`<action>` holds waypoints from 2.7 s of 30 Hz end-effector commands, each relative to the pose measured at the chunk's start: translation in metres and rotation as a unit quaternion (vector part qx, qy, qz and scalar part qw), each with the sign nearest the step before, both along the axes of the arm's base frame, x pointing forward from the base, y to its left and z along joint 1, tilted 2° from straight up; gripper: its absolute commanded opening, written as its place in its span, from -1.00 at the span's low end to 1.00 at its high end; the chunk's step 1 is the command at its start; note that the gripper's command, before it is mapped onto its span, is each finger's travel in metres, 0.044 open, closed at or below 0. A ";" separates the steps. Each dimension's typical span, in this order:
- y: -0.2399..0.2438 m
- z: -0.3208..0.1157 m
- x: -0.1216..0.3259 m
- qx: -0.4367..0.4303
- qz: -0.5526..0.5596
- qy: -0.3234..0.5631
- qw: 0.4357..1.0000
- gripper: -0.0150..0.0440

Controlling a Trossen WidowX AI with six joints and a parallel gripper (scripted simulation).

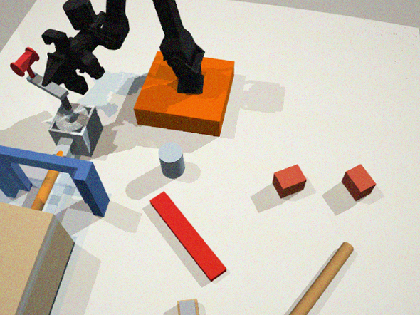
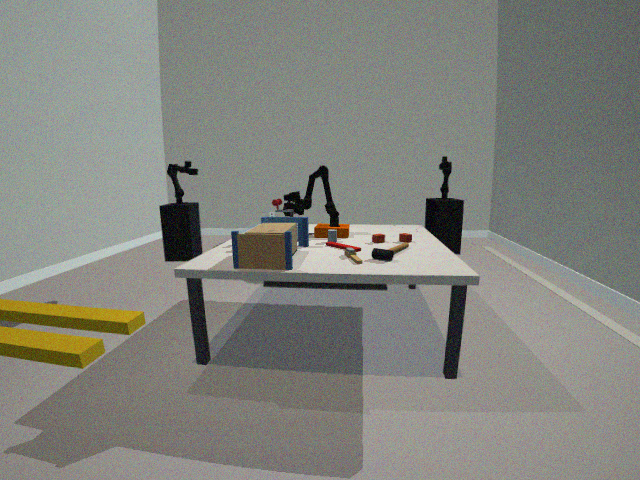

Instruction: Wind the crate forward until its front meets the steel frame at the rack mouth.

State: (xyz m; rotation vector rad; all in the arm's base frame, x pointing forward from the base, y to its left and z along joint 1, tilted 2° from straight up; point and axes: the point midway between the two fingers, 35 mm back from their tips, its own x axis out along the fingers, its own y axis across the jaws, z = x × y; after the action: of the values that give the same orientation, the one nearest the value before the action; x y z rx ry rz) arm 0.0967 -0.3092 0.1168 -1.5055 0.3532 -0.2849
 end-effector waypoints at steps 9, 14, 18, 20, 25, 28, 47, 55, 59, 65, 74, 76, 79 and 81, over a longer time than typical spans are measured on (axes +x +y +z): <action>-0.002 -0.001 -0.004 -0.026 0.000 -0.002 1.000 -0.49; -0.001 -0.002 -0.004 -0.027 -0.001 -0.002 1.000 -0.49; -0.001 -0.003 -0.004 -0.027 -0.002 -0.002 1.000 -0.49; -0.001 -0.003 -0.004 -0.027 -0.002 -0.002 1.000 -0.49; -0.001 -0.003 -0.004 -0.027 -0.002 -0.002 1.000 -0.49; -0.001 -0.005 -0.004 -0.026 -0.002 -0.002 1.000 -0.49; -0.001 -0.007 -0.003 -0.026 -0.002 -0.002 1.000 -0.49; -0.001 -0.008 -0.003 -0.026 -0.002 -0.002 1.000 -0.49; -0.001 -0.009 -0.003 -0.026 -0.002 -0.002 1.000 -0.49; -0.001 -0.009 -0.003 -0.026 -0.001 -0.002 1.000 -0.49; -0.001 -0.011 -0.003 -0.026 -0.001 -0.002 1.000 -0.49; -0.001 -0.011 -0.003 -0.026 -0.001 -0.002 1.000 -0.49; -0.001 -0.012 -0.003 -0.026 -0.001 -0.002 1.000 -0.49; -0.001 -0.013 -0.003 -0.026 -0.001 -0.002 1.000 -0.49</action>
State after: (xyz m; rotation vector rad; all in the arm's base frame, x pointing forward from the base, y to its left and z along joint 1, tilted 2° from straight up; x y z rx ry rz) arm 0.0936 -0.3100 0.1038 -1.5529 0.3469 -0.3002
